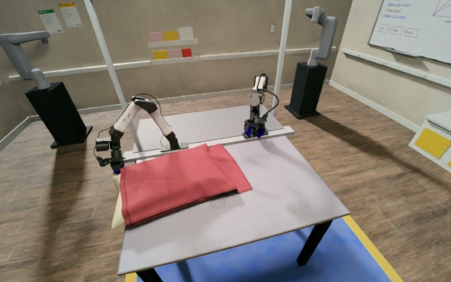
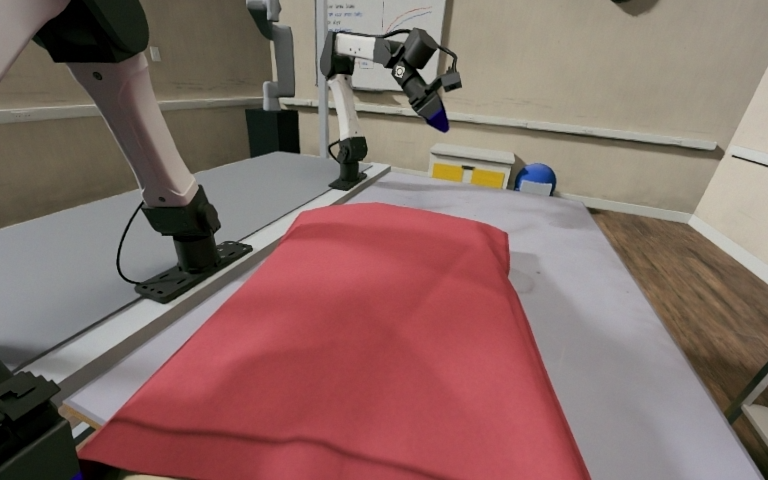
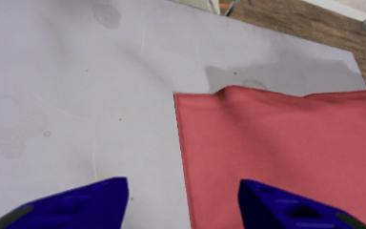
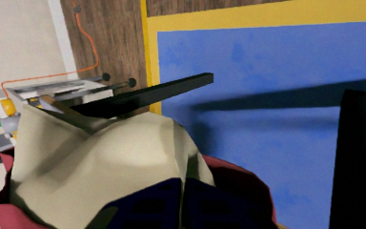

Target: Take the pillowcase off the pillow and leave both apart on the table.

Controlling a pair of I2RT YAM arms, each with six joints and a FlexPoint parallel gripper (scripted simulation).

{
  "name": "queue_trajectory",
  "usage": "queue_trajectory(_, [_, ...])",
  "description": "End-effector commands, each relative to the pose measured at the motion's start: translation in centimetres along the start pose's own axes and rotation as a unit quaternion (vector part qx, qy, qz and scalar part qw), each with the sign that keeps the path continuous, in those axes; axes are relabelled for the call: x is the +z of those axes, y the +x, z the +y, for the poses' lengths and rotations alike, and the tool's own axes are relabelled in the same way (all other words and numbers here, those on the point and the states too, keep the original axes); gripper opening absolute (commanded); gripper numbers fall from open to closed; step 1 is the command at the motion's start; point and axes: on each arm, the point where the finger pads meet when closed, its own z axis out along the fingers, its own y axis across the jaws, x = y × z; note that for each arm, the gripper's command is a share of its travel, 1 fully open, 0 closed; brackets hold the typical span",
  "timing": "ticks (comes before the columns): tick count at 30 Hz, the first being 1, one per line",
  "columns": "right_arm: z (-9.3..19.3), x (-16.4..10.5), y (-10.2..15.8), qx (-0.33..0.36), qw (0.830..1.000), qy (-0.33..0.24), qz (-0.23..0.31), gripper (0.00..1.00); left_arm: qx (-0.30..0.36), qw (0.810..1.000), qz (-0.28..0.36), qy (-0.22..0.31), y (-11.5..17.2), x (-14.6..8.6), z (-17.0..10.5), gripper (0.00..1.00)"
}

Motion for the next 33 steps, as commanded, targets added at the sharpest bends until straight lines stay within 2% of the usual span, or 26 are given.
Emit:
queue_trajectory(1, [1.2,0.0,-0.5,-0.026,0.999,-0.015,-0.014,0.0,-0.019,1.0,0.023,-0.007,0.9,-0.3,-0.9,0.6])
queue_trajectory(10, [1.2,0.0,-0.5,-0.026,0.999,-0.015,-0.014,0.0,-0.024,0.992,0.117,-0.048,7.2,0.5,-2.9,0.6])
queue_trajectory(11, [1.2,0.0,-0.5,-0.026,0.999,-0.015,-0.014,0.0,-0.028,0.989,0.128,-0.072,8.0,1.6,-2.5,0.6])
queue_trajectory(12, [1.2,0.0,-0.5,-0.026,0.999,-0.015,-0.014,0.0,-0.037,0.987,0.127,-0.089,8.2,2.4,-2.4,0.6])
queue_trajectory(15, [1.2,0.0,-0.5,-0.026,0.999,-0.015,-0.014,0.0,-0.045,0.987,0.125,-0.093,8.2,2.4,-2.8,0.6])
queue_trajectory(18, [1.2,0.0,-0.5,-0.026,0.999,-0.015,-0.014,0.0,-0.061,0.984,0.128,-0.11,8.8,4.4,-4.1,0.6])
queue_trajectory(21, [1.2,0.0,-0.5,-0.026,0.999,-0.015,-0.014,0.0,-0.064,0.976,0.147,-0.145,10.7,6.0,-4.4,0.6])
queue_trajectory(26, [1.2,0.0,-0.5,-0.026,0.999,-0.015,-0.014,0.0,-0.051,0.967,0.186,-0.168,14.0,7.9,-5.7,0.6])
queue_trajectory(30, [1.2,0.0,-0.5,-0.026,0.999,-0.015,-0.014,0.0,-0.046,0.965,0.19,-0.175,14.7,8.5,-6.3,0.6])
queue_trajectory(33, [1.2,0.0,-0.5,-0.026,0.999,-0.015,-0.014,0.0,-0.049,0.967,0.185,-0.17,14.1,8.3,-6.4,0.6])
